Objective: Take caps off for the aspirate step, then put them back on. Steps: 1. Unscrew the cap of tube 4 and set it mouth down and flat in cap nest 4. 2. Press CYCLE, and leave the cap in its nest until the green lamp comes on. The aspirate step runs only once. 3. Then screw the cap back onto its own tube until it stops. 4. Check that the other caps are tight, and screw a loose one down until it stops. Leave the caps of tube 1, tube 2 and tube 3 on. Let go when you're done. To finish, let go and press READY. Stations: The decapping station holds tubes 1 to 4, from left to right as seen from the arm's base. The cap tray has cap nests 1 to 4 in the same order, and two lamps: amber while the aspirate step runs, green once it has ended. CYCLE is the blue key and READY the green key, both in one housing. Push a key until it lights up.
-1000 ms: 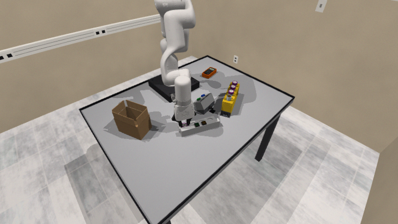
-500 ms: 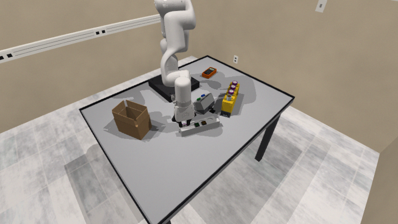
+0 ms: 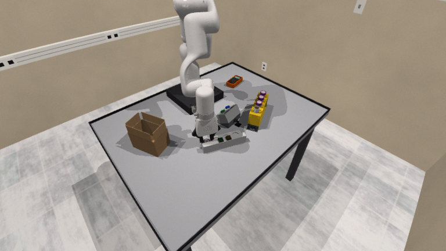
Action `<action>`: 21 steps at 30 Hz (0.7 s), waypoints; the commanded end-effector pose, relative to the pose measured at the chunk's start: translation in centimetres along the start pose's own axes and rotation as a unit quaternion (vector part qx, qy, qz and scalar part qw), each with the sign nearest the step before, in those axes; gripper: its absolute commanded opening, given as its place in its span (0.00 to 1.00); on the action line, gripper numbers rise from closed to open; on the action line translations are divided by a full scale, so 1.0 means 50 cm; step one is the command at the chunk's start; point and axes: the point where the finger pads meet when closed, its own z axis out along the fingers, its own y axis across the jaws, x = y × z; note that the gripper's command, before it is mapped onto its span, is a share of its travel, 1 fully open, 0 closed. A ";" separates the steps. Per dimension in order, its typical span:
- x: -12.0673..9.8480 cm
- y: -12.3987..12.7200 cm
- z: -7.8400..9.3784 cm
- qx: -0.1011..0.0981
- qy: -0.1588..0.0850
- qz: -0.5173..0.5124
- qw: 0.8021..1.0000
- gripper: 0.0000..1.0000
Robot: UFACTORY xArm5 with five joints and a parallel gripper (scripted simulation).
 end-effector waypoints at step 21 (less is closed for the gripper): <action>-0.002 -0.001 -0.182 -0.002 -0.002 0.000 1.000 0.46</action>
